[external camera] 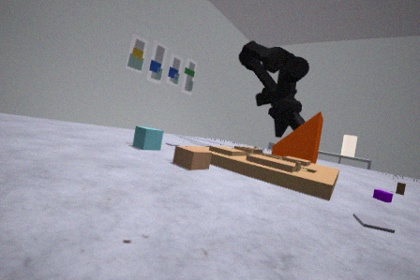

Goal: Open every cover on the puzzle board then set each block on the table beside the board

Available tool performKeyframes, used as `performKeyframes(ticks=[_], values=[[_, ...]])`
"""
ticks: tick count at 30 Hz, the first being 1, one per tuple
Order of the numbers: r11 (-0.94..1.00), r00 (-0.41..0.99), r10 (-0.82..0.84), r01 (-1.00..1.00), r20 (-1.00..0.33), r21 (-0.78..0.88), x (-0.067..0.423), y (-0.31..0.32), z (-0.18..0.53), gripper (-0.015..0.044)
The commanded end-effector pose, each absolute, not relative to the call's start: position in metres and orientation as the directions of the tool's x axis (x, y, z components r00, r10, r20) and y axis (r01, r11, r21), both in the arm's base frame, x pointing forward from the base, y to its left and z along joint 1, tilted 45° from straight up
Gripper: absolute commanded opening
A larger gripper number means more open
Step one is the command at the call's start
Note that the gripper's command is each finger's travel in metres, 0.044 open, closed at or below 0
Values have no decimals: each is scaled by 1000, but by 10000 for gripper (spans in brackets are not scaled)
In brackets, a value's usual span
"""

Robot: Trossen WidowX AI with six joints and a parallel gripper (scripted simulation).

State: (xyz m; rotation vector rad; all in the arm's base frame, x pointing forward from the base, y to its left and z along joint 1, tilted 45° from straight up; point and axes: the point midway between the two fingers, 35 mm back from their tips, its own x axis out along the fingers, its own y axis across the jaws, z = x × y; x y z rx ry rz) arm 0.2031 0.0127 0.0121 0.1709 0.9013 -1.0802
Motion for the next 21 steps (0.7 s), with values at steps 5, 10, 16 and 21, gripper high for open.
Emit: performKeyframes(ticks=[5, 10, 16, 21], values=[[485, 166, -682, 831, -712, -271, 205, 13, 11, 144], [518, 166, -682, 797, -712, -310, 206, 12, 10, 144], [559, 166, -682, 747, -713, -361, 206, 11, 9, 144], [590, 166, -681, 700, -713, -401, 206, 10, 8, 144]])
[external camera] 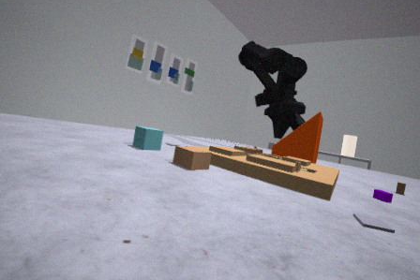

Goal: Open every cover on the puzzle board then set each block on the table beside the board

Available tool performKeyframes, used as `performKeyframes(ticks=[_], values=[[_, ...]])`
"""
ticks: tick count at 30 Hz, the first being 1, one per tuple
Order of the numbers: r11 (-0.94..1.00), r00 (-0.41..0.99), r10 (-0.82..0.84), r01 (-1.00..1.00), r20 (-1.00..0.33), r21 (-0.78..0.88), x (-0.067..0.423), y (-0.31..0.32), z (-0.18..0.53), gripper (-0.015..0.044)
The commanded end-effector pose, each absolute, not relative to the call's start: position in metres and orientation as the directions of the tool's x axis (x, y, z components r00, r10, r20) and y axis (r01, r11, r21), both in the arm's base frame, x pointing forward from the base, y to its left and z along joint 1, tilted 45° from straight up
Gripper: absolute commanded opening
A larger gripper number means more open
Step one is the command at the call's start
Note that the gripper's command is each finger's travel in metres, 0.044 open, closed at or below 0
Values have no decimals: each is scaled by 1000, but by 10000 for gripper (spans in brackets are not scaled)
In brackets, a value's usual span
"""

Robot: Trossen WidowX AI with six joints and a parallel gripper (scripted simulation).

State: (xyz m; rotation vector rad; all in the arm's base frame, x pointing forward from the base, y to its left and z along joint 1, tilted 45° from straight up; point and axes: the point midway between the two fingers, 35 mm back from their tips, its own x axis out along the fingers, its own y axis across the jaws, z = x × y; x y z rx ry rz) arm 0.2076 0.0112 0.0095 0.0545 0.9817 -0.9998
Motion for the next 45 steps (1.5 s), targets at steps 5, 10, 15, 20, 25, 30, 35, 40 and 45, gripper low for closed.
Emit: performKeyframes(ticks=[5, 10, 15, 20, 25, 30, 35, 40, 45], values=[[619, 166, -681, 651, -713, -440, 207, 9, 7, 144], [644, 166, -681, 598, -713, -476, 207, 8, 6, 144], [667, 166, -681, 543, -713, -511, 207, 7, 5, 144], [686, 166, -681, 485, -713, -542, 208, 6, 4, 144], [703, 166, -681, 422, -713, -573, 208, 6, 4, 144], [716, 166, -681, 357, -713, -601, 208, 5, 3, 144], [725, 166, -681, 289, -713, -625, 208, 5, 3, 144], [730, 166, -681, 220, -713, -647, 208, 4, 2, 144], [732, 166, -681, 150, -713, -665, 208, 4, 2, 144]])
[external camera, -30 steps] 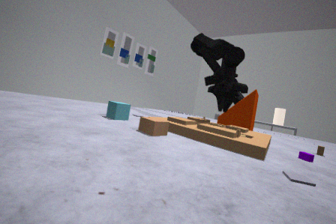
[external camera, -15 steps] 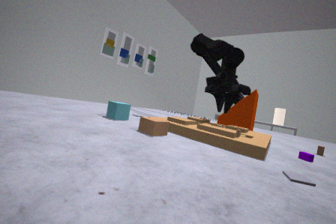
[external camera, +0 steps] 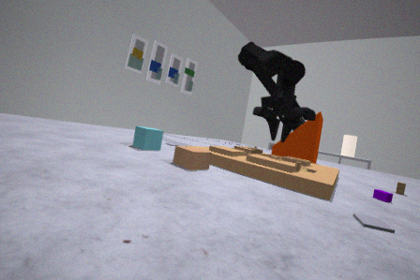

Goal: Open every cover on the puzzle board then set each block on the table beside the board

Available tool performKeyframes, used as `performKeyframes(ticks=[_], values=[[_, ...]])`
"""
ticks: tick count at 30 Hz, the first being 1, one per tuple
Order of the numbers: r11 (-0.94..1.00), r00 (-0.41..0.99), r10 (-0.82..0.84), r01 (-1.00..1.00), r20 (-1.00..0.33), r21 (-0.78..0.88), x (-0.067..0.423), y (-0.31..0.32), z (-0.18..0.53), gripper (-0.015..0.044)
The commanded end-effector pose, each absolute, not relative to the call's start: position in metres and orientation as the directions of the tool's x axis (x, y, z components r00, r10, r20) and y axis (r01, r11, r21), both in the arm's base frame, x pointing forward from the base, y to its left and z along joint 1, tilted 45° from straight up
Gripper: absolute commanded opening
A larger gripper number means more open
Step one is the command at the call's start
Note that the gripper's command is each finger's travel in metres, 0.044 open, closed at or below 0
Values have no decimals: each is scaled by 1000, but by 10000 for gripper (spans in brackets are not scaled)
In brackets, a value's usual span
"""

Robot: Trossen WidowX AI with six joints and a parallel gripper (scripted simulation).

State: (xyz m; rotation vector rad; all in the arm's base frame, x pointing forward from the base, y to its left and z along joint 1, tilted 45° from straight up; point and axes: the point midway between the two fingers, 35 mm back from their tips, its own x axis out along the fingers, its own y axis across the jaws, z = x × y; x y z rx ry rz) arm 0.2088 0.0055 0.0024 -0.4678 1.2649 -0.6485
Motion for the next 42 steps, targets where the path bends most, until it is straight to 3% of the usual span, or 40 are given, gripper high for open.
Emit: performKeyframes(ticks=[1, 42], values=[[732, 166, -681, 136, -713, -668, 208, 4, 2, 144], [597, 166, -682, -436, -713, -673, 209, 1, -2, 144]])
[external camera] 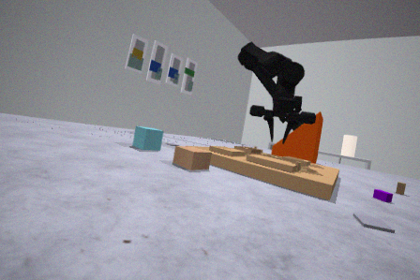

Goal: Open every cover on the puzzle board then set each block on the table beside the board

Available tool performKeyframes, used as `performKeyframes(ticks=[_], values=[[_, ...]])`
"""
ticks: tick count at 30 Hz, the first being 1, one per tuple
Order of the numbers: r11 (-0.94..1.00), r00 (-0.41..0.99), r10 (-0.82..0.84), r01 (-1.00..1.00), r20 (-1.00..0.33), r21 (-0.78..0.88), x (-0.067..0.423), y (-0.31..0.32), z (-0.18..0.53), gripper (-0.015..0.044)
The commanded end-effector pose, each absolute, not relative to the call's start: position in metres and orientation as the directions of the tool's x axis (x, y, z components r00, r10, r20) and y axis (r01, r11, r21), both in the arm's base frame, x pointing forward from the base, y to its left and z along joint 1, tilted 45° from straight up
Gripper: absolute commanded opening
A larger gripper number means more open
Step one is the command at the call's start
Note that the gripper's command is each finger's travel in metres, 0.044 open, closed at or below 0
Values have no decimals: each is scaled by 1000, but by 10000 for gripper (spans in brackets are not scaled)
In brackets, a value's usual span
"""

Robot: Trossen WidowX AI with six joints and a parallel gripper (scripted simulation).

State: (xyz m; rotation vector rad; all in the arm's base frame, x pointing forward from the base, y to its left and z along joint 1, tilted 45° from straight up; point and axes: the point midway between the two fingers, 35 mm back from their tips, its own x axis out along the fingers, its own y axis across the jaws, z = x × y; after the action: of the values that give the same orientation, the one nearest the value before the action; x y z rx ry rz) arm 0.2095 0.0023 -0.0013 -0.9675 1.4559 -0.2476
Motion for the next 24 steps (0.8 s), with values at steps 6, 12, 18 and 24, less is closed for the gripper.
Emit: performKeyframes(ticks=[6, 12, 18, 24], values=[[558, 166, -682, -511, -713, -653, 209, 0, -2, 144], [515, 166, -682, -583, -713, -629, 209, 0, -3, 144], [467, 166, -682, -650, -712, -599, 209, 0, -3, 144], [417, 166, -682, -712, -712, -565, 209, -1, -4, 144]])
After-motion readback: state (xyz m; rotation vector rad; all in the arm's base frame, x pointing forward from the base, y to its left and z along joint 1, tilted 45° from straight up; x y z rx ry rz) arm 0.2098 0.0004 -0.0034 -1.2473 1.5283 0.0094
